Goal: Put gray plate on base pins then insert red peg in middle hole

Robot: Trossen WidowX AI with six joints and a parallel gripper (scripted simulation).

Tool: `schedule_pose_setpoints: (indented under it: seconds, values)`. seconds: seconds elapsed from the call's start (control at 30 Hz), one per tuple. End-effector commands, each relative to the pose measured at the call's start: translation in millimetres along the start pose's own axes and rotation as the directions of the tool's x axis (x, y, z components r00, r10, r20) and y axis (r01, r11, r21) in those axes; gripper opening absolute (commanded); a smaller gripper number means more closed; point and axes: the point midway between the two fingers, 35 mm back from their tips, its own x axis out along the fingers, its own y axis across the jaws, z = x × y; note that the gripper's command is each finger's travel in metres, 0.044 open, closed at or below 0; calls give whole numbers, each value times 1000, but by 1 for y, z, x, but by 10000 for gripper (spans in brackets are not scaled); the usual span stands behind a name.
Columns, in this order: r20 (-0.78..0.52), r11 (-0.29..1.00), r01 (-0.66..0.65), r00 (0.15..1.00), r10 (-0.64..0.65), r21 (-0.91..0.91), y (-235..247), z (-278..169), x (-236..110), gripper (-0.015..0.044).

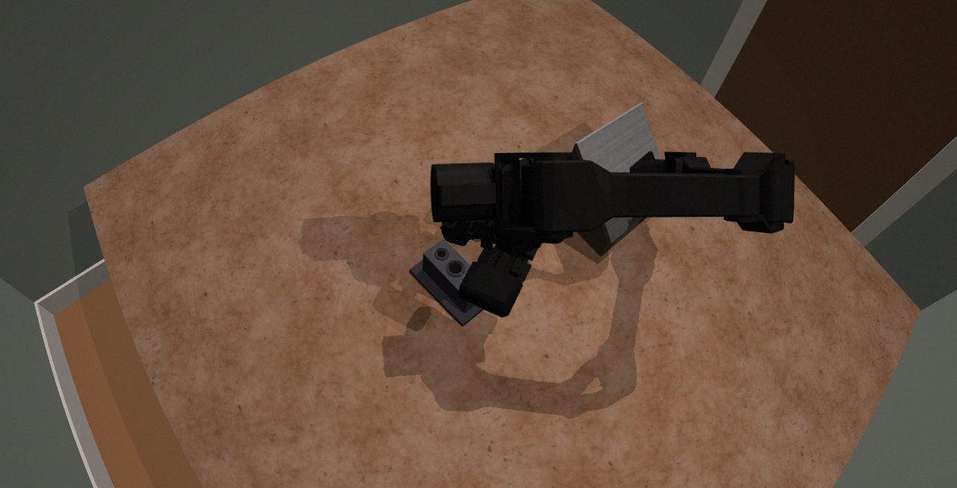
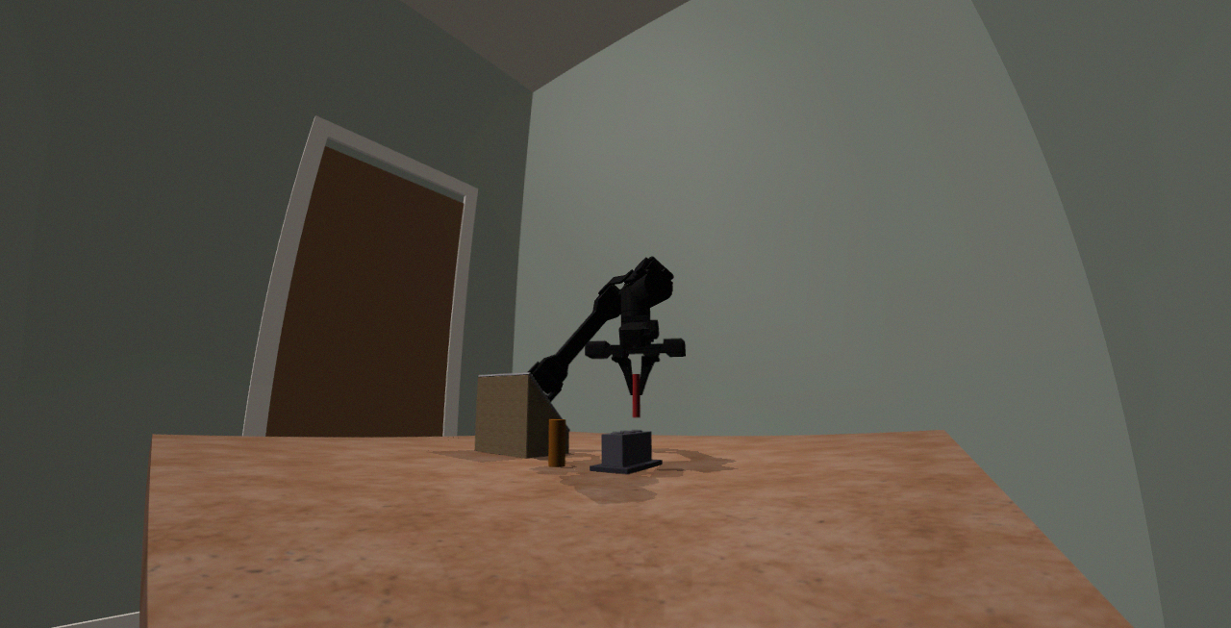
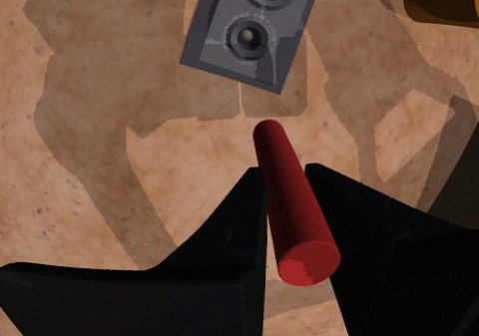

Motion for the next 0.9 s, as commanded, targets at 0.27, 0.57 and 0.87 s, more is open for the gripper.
schedule_pose_setpoints:
  seconds: [0.27, 0.57, 0.87]
  values:
    - [-3, 1000, -3, 1000, 3, -16, -3, 41, 5, 0]
    - [-10, 1000, -8, 1000, 8, -21, -8, 68, 9, 0]
    - [-11, 1000, -8, 1000, 8, -22, -8, 70, 10, 0]
